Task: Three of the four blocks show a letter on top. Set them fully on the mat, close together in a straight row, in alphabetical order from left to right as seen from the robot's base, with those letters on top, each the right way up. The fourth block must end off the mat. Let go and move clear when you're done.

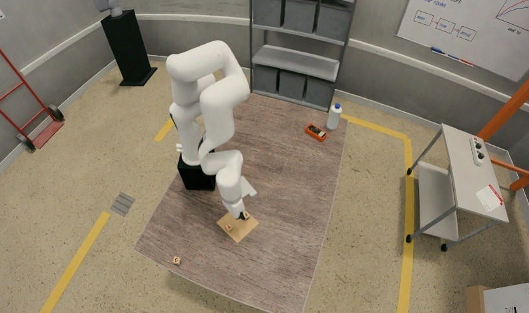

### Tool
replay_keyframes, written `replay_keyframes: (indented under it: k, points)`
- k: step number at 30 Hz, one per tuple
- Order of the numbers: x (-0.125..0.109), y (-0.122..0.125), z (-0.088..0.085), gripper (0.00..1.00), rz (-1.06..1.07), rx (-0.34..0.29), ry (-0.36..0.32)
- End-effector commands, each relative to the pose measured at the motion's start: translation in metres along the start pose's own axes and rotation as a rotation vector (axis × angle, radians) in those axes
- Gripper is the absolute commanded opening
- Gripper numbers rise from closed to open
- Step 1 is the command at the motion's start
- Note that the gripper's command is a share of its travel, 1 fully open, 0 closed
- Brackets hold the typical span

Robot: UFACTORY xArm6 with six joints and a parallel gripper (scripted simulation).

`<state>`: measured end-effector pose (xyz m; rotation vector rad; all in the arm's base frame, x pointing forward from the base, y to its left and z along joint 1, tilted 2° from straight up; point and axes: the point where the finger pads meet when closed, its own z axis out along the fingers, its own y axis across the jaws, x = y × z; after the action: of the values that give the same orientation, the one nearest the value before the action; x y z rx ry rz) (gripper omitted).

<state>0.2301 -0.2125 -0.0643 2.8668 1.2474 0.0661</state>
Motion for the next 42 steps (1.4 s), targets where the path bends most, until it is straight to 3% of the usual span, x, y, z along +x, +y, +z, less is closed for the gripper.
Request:
replay_keyframes:
  k: [1, 23, 42]
  points:
    - [0.000, 0.001, -0.001, 0.28, 0.002, 0.009, -0.010]
    - [0.000, 0.001, 0.003, 0.28, 0.002, 0.008, -0.008]
    - [0.000, 0.000, 0.027, 0.28, 0.002, 0.008, -0.008]
